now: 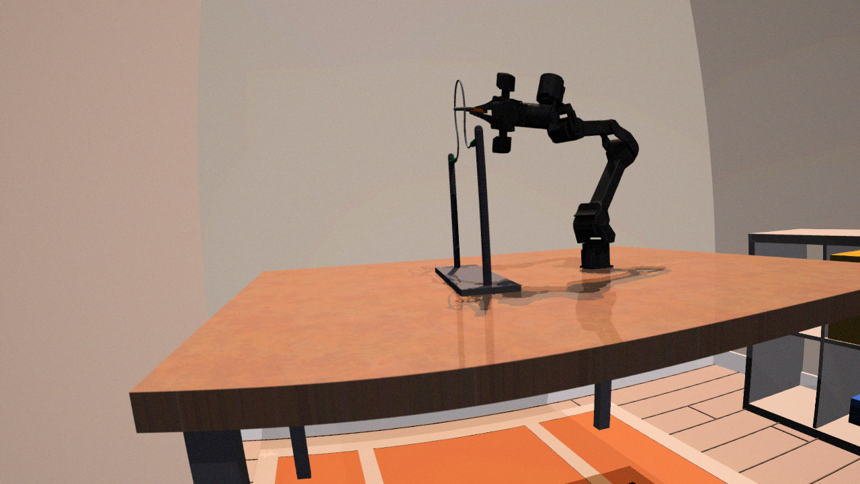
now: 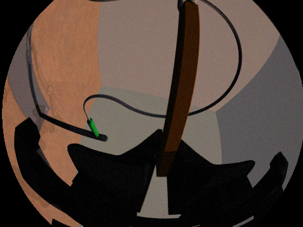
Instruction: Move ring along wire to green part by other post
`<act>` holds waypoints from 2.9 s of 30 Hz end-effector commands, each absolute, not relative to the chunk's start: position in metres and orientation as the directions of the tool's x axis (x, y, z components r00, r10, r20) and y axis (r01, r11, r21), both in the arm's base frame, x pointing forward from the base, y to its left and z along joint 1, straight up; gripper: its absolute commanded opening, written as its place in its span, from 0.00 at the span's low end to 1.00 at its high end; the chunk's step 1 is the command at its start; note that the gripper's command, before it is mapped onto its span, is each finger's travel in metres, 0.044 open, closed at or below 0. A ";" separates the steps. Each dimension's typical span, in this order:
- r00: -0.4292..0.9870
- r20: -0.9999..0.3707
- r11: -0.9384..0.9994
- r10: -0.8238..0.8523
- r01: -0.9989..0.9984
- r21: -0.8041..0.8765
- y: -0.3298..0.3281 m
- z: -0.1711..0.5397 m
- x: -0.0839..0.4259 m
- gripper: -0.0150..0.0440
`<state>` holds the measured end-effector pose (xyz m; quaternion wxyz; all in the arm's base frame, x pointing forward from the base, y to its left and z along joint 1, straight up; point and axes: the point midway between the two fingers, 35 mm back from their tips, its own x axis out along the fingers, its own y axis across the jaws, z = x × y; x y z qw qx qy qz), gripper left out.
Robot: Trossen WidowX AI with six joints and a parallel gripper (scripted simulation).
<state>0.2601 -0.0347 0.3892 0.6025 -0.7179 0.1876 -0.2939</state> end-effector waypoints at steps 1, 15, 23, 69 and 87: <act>0.757 0.223 -0.248 -0.614 0.084 -0.965 -0.035 0.392 0.259 0.00; 0.761 0.299 -0.394 -0.575 0.063 -0.917 -0.035 0.395 0.258 0.00; 0.763 0.321 -0.436 -0.562 0.057 -0.898 -0.037 0.391 0.258 0.00; 0.802 -0.085 0.367 -0.591 0.173 -0.914 -0.043 0.263 0.268 0.00; 0.823 -0.279 0.728 -0.494 0.217 -0.650 -0.002 0.210 0.275 0.00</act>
